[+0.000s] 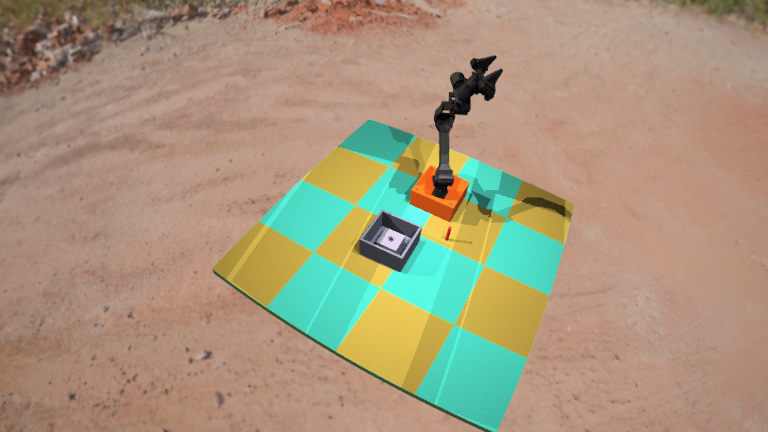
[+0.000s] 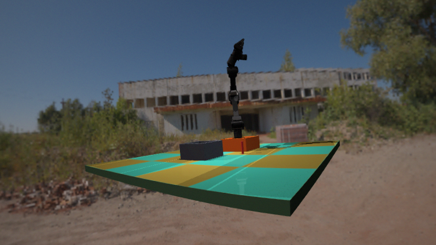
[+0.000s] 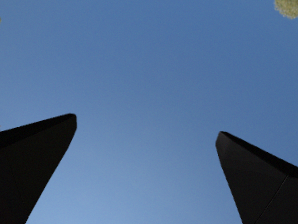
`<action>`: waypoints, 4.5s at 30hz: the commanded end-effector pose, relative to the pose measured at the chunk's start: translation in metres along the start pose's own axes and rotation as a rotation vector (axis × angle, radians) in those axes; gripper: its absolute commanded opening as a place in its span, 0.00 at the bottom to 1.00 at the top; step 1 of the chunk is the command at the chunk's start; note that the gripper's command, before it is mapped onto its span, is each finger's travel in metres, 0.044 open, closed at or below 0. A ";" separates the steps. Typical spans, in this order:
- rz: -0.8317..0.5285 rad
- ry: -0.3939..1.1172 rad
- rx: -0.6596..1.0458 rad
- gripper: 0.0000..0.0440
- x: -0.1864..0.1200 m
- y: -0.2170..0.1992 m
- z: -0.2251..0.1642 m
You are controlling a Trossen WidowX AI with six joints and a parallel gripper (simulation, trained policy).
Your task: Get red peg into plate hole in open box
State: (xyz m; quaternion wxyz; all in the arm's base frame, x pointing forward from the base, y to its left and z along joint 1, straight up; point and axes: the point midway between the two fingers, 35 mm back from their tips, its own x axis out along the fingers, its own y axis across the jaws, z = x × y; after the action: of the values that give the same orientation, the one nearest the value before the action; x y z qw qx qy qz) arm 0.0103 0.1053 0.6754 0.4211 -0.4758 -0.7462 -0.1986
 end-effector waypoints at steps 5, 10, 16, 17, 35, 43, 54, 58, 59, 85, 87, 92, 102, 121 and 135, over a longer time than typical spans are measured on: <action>0.171 0.110 0.216 1.00 -0.012 0.051 -0.010; 0.265 0.192 0.337 1.00 -0.023 0.079 -0.017; 0.372 0.305 0.475 1.00 -0.041 0.113 -0.024; 0.389 0.325 0.497 1.00 -0.045 0.118 -0.025; 0.660 0.757 0.857 1.00 -0.127 0.208 -0.037; 0.757 0.983 0.991 1.00 -0.173 0.239 -0.035; 0.868 1.319 1.147 1.00 -0.241 0.271 -0.020; 0.904 1.447 1.195 1.00 -0.266 0.279 -0.011; 0.912 1.479 1.207 1.00 -0.272 0.281 -0.008; 1.080 2.404 1.299 1.00 -0.412 0.281 0.089; 1.086 2.482 1.282 1.00 -0.420 0.277 0.097; 1.092 2.678 1.219 1.00 -0.439 0.266 0.119; 1.067 3.067 0.979 1.00 -0.469 0.238 0.161; 0.887 3.544 0.128 1.00 -0.500 0.186 0.234; 0.845 3.563 -0.184 1.00 -0.528 0.185 0.274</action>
State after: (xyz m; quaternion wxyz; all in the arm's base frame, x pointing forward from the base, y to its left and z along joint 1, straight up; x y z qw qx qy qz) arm 0.1574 0.0947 0.0833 -0.6217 -0.1295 -0.7009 0.3248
